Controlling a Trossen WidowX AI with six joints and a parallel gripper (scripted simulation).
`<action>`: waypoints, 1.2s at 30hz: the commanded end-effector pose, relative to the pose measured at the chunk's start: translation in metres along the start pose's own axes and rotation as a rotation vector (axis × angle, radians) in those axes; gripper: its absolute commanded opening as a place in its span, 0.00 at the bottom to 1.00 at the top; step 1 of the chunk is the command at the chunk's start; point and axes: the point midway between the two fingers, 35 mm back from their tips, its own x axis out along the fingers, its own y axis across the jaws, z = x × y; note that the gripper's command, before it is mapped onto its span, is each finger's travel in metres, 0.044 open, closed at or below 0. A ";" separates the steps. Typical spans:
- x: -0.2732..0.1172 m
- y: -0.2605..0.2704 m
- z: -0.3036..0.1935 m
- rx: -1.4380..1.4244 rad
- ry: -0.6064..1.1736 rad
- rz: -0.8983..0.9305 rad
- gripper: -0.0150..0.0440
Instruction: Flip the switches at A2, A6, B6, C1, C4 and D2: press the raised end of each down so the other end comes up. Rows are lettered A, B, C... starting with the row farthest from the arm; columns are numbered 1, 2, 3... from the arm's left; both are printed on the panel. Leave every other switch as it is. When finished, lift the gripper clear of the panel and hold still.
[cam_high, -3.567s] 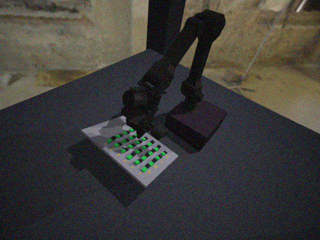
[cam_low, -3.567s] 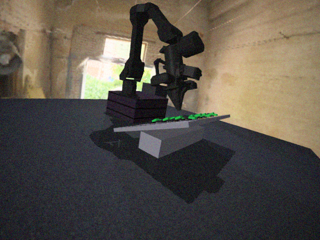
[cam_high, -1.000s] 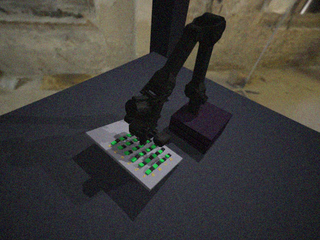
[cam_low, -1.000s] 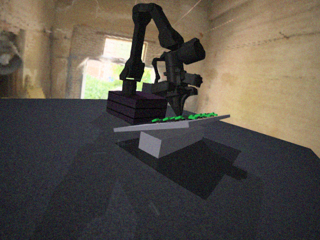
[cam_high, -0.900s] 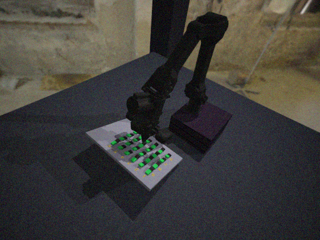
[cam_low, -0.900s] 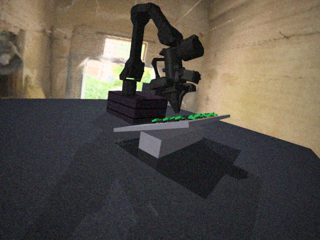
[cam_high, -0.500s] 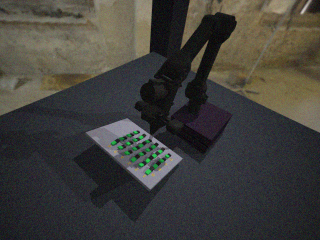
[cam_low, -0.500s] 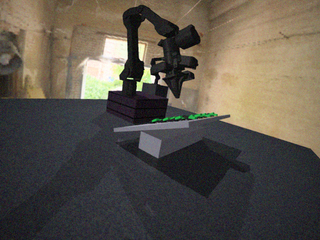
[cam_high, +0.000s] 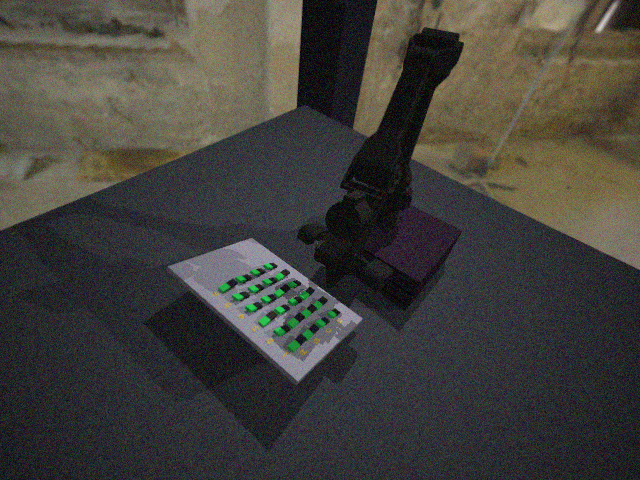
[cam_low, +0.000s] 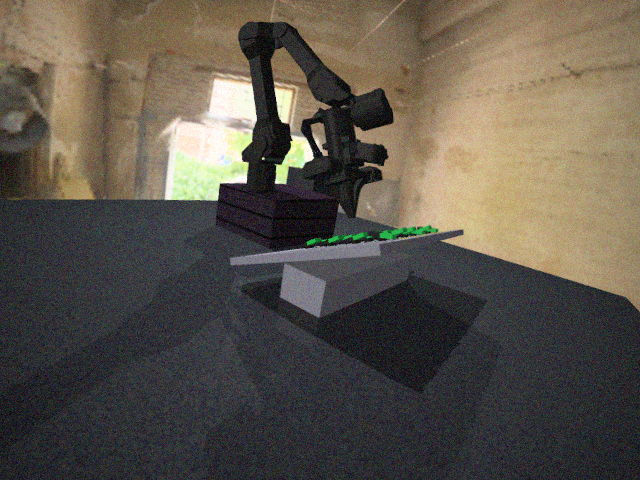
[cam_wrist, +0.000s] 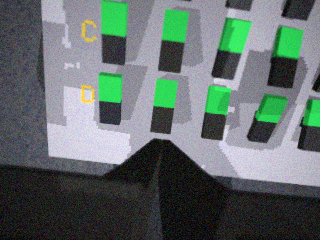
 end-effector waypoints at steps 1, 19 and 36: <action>0.006 -0.001 0.000 0.000 -0.012 -0.005 0.25; 0.029 -0.001 0.000 0.000 -0.012 -0.005 0.25; 0.030 -0.001 0.000 0.000 -0.012 -0.005 0.25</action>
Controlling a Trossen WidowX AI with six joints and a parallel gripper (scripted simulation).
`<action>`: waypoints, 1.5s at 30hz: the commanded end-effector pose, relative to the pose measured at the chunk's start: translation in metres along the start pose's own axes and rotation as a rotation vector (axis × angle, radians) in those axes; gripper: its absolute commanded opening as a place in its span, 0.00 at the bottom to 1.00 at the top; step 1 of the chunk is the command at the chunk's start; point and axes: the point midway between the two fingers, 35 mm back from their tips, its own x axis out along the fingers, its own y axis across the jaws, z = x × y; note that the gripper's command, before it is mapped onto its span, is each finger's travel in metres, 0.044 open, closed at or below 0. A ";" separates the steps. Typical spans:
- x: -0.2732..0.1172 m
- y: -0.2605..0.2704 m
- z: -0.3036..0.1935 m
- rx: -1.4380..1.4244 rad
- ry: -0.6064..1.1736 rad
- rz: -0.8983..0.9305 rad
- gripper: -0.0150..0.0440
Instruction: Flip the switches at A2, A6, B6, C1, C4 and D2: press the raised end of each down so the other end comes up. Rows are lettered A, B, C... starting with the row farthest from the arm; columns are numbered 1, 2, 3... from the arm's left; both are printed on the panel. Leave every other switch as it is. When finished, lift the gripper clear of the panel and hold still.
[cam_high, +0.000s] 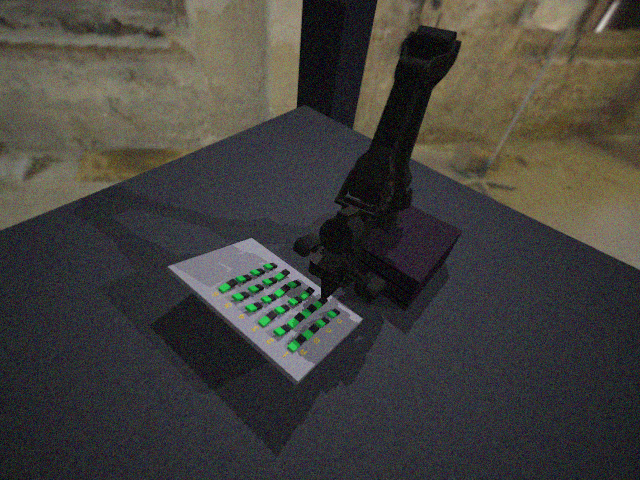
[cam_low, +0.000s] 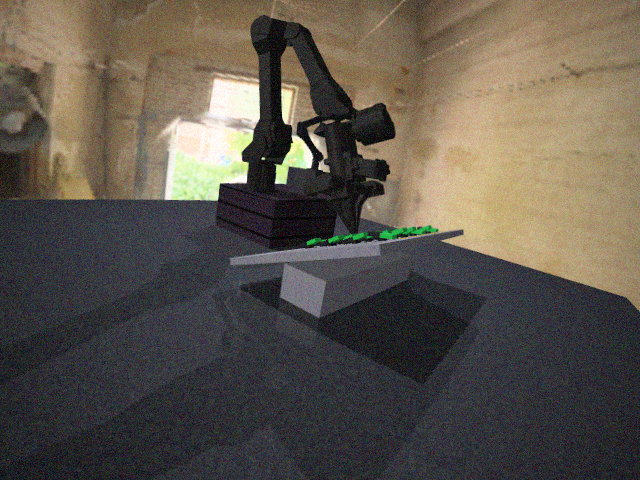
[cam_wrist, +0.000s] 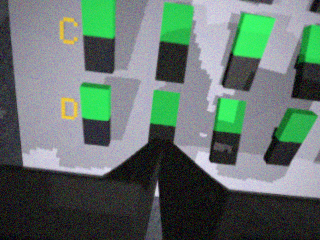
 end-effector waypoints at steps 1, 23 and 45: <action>0.000 0.000 0.001 -0.003 -0.003 0.000 0.25; 0.002 0.000 0.000 -0.003 -0.003 0.000 0.25; 0.005 0.000 0.000 -0.003 -0.003 0.000 0.25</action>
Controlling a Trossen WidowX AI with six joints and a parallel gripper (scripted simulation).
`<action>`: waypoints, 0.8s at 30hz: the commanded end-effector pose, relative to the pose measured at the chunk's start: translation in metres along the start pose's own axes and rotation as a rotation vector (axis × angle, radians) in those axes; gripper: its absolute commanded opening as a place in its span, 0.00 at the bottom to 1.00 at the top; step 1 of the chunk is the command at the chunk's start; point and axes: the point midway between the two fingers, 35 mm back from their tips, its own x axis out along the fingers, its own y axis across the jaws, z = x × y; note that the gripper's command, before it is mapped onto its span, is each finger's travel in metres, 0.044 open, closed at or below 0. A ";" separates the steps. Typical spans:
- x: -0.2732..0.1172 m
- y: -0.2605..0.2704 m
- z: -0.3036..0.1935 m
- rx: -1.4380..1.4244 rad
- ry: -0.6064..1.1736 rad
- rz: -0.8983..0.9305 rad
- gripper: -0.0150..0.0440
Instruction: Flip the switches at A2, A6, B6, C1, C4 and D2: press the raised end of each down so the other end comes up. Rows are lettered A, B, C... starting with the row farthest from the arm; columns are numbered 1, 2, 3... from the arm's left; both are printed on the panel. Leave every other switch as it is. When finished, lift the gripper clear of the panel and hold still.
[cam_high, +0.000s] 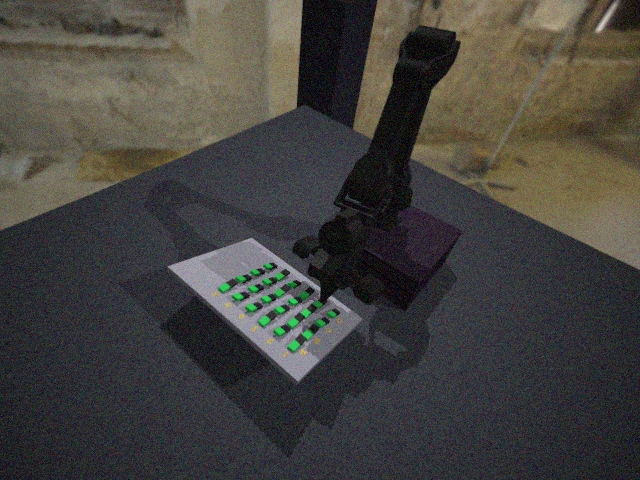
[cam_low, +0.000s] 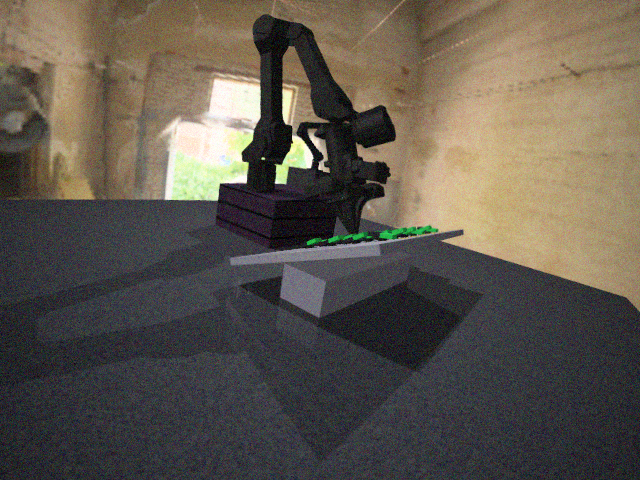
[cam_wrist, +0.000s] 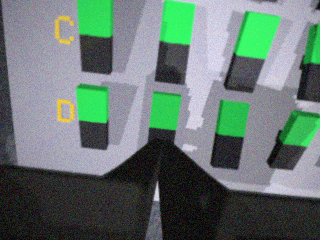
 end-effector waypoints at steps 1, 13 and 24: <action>0.001 0.000 0.001 -0.003 -0.003 0.001 0.25; -0.056 0.000 0.004 -0.003 0.021 0.001 0.25; -0.069 -0.036 0.058 -0.004 0.022 -0.002 0.25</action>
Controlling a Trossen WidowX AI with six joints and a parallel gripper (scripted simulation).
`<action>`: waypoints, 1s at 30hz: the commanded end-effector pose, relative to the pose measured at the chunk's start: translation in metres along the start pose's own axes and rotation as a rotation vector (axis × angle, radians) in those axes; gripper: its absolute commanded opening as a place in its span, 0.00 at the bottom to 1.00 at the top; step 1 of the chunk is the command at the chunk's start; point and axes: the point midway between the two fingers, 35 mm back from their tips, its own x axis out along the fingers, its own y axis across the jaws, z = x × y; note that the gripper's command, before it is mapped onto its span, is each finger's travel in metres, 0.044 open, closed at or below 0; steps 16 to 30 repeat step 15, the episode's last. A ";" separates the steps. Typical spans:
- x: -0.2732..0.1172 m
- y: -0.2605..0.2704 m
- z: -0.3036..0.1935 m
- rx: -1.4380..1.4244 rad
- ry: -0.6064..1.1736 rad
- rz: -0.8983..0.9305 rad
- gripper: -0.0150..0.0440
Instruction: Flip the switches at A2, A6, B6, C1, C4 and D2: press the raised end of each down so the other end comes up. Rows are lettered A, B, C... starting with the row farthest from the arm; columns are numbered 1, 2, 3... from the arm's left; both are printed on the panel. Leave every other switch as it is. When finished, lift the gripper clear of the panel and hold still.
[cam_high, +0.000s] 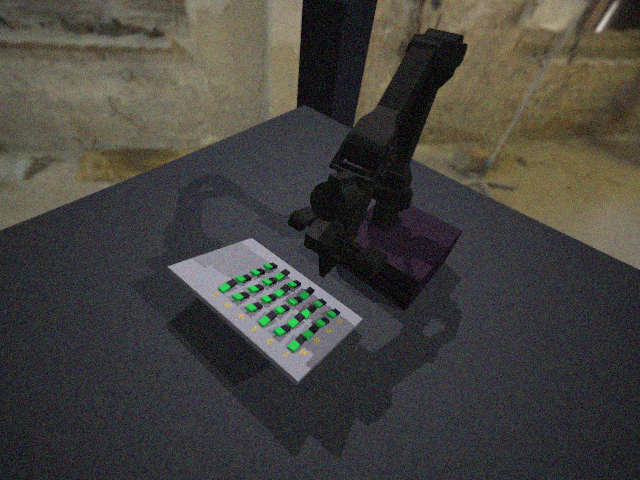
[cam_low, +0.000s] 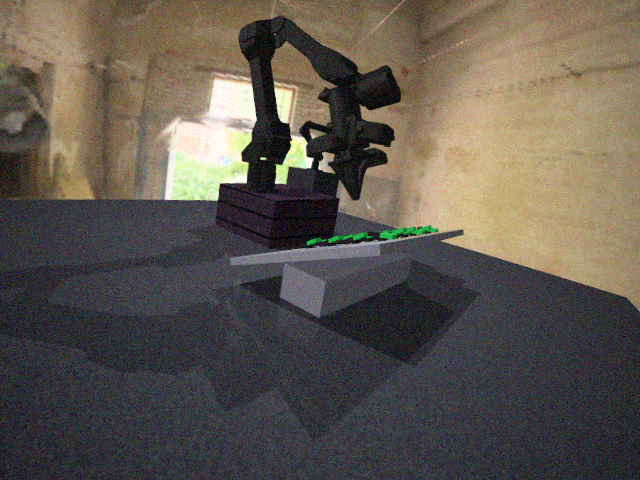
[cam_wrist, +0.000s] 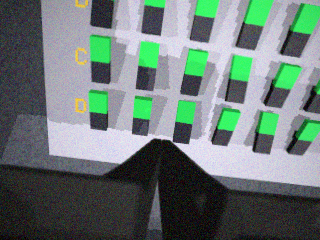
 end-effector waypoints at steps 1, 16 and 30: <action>-0.007 -0.032 0.040 0.009 -0.019 -0.005 0.25; -0.008 -0.039 0.047 0.008 -0.021 -0.006 0.25; -0.008 -0.039 0.047 0.008 -0.021 -0.006 0.25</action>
